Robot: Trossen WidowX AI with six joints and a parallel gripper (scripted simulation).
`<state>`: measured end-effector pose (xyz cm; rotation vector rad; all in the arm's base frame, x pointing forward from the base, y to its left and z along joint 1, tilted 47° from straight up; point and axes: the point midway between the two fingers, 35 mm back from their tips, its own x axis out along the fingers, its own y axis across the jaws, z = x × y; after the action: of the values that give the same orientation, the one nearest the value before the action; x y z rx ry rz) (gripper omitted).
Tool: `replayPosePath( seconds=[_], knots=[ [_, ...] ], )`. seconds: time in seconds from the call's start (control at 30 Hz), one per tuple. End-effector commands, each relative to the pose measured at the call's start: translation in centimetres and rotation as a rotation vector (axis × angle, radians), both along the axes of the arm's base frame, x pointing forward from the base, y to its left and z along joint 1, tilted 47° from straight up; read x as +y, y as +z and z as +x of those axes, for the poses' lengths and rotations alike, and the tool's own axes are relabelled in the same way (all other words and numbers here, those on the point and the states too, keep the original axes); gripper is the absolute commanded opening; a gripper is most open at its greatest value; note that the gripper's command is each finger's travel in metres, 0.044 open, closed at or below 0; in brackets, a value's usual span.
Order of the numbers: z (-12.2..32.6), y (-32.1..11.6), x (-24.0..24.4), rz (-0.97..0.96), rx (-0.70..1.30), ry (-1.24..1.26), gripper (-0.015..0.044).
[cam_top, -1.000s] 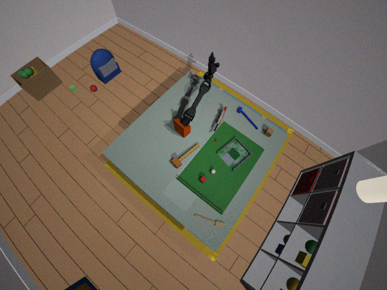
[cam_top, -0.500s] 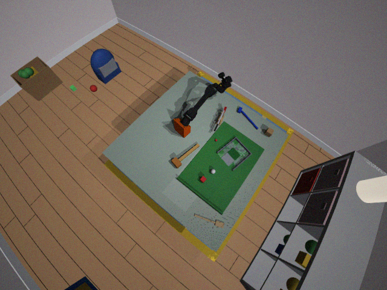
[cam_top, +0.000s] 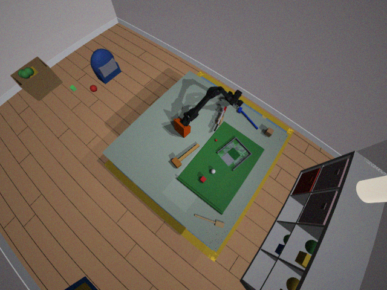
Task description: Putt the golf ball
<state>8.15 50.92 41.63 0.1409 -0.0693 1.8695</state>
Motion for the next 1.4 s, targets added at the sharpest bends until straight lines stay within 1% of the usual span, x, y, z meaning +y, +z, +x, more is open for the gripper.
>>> replayPosePath(
  seconds=[0.0,0.27,0.37,0.5,0.67,0.8,0.9,1.07,1.17,1.37],
  knots=[
    [5.8,-4.3,-2.0,-0.114,-0.109,-0.109,0.044],
    [14.4,-10.9,-8.1,-0.313,-0.244,-0.247,0.044],
    [16.7,-13.5,-11.3,-0.389,-0.282,-0.27,0.044],
    [18.4,-16.9,-15.7,-0.48,-0.332,-0.267,0.044],
    [18.2,-21.5,-21.9,-0.58,-0.404,-0.205,0.044],
    [17.0,-24.0,-25.8,-0.616,-0.432,-0.153,0.044],
    [15.8,-25.4,-28.5,-0.624,-0.443,-0.117,0.044],
    [13.0,-26.8,-32.5,-0.574,-0.443,-0.086,0.044],
    [11.8,-27.1,-33.9,-0.542,-0.441,-0.087,0.044],
    [11.9,-27.0,-33.8,-0.542,-0.441,-0.087,0.044]
  ],
)
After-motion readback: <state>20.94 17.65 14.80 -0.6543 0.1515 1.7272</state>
